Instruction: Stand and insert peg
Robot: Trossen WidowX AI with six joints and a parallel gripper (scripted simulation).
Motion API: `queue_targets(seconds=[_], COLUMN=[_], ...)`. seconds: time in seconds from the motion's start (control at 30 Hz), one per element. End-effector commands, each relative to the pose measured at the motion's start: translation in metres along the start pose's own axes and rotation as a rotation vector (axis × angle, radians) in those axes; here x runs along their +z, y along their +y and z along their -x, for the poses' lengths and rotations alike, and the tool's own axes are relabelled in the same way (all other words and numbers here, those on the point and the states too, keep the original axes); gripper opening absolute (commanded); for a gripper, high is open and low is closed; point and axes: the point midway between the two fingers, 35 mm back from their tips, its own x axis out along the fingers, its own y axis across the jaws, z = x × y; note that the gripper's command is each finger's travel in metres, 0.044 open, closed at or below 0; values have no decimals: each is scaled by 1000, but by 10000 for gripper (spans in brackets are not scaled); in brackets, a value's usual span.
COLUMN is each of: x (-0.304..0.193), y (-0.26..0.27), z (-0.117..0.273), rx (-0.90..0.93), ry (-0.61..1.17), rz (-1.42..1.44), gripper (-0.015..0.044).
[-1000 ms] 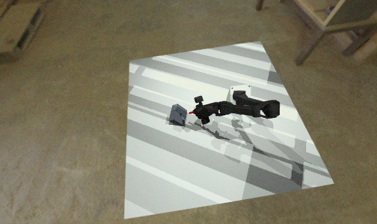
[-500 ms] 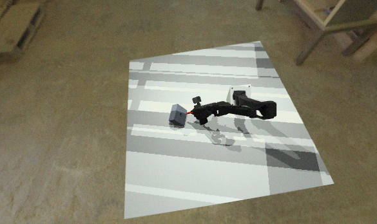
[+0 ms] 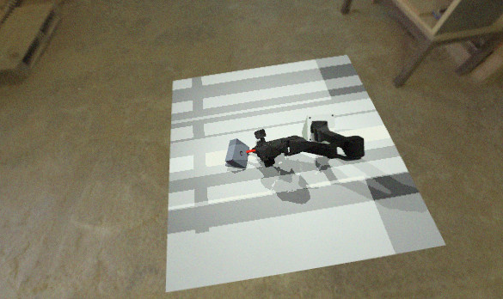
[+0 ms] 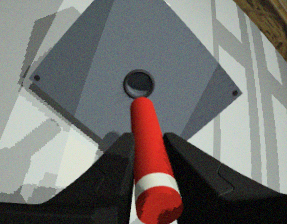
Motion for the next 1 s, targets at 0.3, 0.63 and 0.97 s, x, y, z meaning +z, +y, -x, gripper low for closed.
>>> queue_targets(seconds=[0.3,0.63,0.97], x=[0,0,0], y=[1,1,1], z=[-9,-16,-30], rx=[-12,-14,-14], ry=[-25,-33,-34], rz=[3,4,7], gripper=[0,0,0])
